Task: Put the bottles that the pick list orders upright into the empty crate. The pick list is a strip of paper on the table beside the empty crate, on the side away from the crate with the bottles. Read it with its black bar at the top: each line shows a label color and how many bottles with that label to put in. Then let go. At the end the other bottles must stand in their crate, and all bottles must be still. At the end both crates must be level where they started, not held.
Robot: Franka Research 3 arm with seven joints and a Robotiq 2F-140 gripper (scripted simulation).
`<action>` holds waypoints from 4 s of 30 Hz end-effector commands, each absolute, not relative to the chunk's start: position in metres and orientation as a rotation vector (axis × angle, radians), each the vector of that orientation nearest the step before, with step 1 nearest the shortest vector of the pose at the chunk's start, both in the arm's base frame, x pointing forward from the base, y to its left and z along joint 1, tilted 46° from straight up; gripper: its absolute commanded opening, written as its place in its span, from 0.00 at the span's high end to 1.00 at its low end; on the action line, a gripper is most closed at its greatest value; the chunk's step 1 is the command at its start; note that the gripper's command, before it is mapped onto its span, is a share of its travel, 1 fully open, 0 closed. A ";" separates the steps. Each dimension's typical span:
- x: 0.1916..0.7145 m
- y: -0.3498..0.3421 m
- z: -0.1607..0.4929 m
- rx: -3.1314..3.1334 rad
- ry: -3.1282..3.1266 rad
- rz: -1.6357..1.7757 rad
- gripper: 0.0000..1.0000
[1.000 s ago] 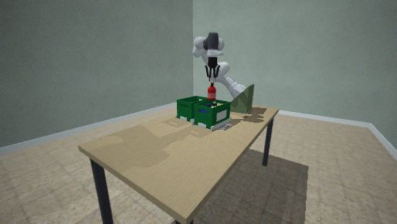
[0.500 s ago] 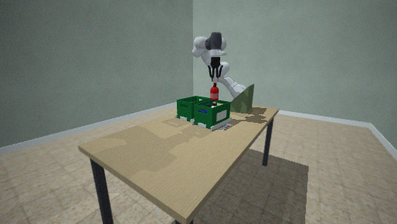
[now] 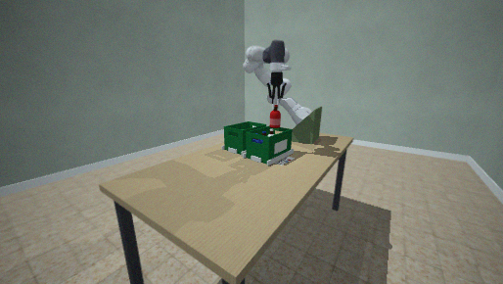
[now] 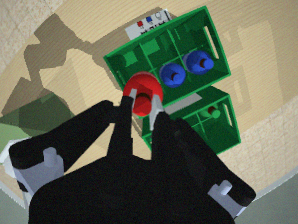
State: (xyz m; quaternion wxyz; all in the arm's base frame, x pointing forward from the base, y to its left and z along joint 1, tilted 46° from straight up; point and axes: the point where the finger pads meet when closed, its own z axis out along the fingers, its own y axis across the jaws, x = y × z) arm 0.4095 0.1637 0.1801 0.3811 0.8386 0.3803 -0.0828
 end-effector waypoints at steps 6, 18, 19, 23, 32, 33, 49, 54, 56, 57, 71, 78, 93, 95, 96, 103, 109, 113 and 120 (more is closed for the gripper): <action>0.408 0.180 0.171 2.147 0.948 -0.183 1.00; 0.404 0.194 0.157 2.147 0.948 -0.183 1.00; 0.404 0.195 0.155 2.147 0.948 -0.183 1.00; 0.403 0.201 0.149 2.147 0.948 -0.183 1.00; 0.402 0.208 0.142 2.147 0.948 -0.183 1.00; 0.403 0.208 0.142 2.147 0.948 -0.183 1.00; 0.406 0.209 0.141 2.147 0.948 -0.183 1.00; 0.406 0.210 0.141 2.147 0.948 -0.183 1.00; 0.406 0.210 0.141 2.147 0.948 -0.183 1.00; 0.406 0.210 0.141 2.147 0.948 -0.183 1.00; 0.407 0.211 0.140 2.147 0.948 -0.183 1.00; 0.407 0.211 0.140 2.147 0.948 -0.183 1.00; 0.407 0.211 0.140 2.147 0.948 -0.183 1.00; 0.407 0.211 0.140 2.147 0.948 -0.183 1.00; 0.407 0.211 0.140 2.147 0.948 -0.183 1.00; 0.408 0.211 0.140 2.147 0.948 -0.183 1.00; 0.408 0.211 0.140 2.147 0.948 -0.183 1.00; 0.408 0.211 0.140 2.147 0.948 -0.183 1.00; 0.408 0.211 0.140 2.147 0.948 -0.183 1.00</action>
